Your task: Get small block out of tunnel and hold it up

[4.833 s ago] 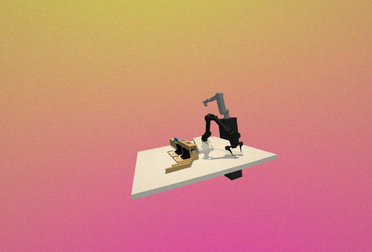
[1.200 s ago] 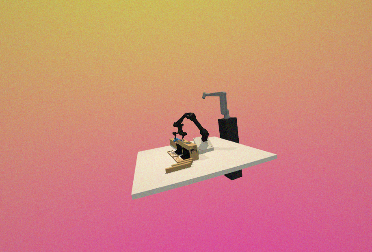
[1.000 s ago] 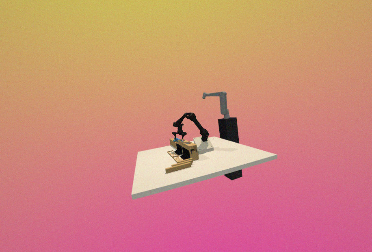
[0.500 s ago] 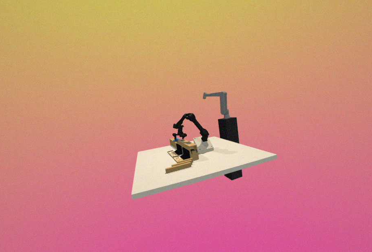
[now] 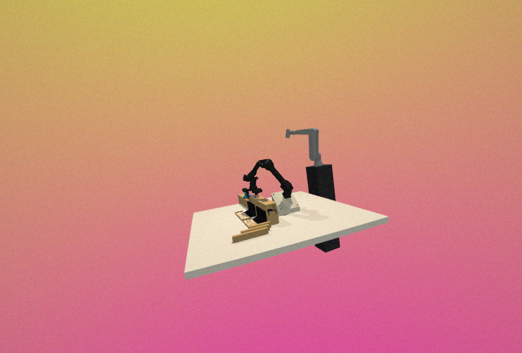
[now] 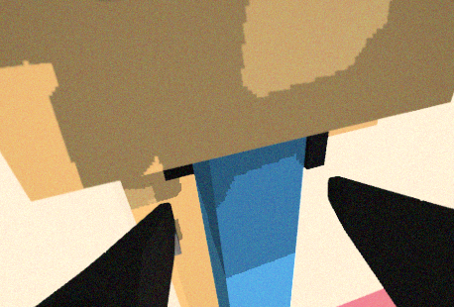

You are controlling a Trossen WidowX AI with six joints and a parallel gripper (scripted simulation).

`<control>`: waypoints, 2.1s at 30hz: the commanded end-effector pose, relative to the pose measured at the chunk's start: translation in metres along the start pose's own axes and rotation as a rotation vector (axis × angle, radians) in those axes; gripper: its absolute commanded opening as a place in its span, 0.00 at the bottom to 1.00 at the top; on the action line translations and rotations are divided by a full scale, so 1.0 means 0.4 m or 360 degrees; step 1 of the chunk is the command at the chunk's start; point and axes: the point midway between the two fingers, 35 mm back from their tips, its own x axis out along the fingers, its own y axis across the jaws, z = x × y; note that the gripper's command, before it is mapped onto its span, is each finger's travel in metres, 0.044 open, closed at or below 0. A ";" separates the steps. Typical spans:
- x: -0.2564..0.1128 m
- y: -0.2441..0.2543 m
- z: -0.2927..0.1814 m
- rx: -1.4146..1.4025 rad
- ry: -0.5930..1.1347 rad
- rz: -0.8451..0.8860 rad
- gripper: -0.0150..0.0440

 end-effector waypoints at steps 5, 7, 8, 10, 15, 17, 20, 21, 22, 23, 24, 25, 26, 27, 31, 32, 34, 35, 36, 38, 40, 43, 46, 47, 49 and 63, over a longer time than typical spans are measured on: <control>-0.001 0.000 0.000 0.0000 0.0000 0.0001 0.47; -0.001 0.000 0.000 0.0000 0.0000 0.0001 0.38; -0.001 0.000 0.000 0.0000 0.0000 0.0001 0.37; -0.001 0.000 0.000 0.0000 0.0000 0.0001 0.34; 0.003 -0.001 -0.019 0.0000 -0.0001 0.0001 0.25; 0.007 -0.001 -0.034 0.0001 -0.0001 0.0001 0.25; 0.013 -0.001 -0.057 0.0002 -0.0002 0.0002 0.25; 0.015 -0.001 -0.065 0.0003 -0.0002 0.0002 0.25; 0.017 -0.001 -0.073 0.0003 -0.0003 0.0002 0.25; 0.019 0.000 -0.081 0.0003 -0.0003 0.0002 0.25; 0.021 0.000 -0.089 0.0004 -0.0003 0.0002 0.25; 0.023 0.001 -0.097 0.0004 -0.0004 0.0002 0.25; 0.026 0.002 -0.105 0.0005 -0.0004 0.0002 0.25; 0.028 0.003 -0.112 0.0005 -0.0004 0.0002 0.25; 0.037 0.007 -0.142 0.0006 -0.0006 0.0002 0.25; 0.039 0.007 -0.146 0.0006 -0.0006 0.0002 0.25; 0.039 0.008 -0.147 0.0006 -0.0007 0.0002 0.25; 0.039 0.008 -0.147 0.0006 -0.0007 0.0002 0.25; 0.039 0.008 -0.147 0.0006 -0.0007 0.0002 0.25; 0.039 0.008 -0.147 0.0006 -0.0007 0.0002 0.25; 0.039 0.008 -0.147 0.0006 -0.0007 0.0002 0.25; 0.039 0.008 -0.147 0.0006 -0.0007 0.0002 0.25; 0.039 0.008 -0.147 0.0006 -0.0007 0.0002 0.25; 0.039 0.008 -0.147 0.0006 -0.0007 0.0002 0.25; 0.039 0.008 -0.147 0.0006 -0.0007 0.0002 0.25; 0.039 0.008 -0.147 0.0006 -0.0007 0.0002 0.25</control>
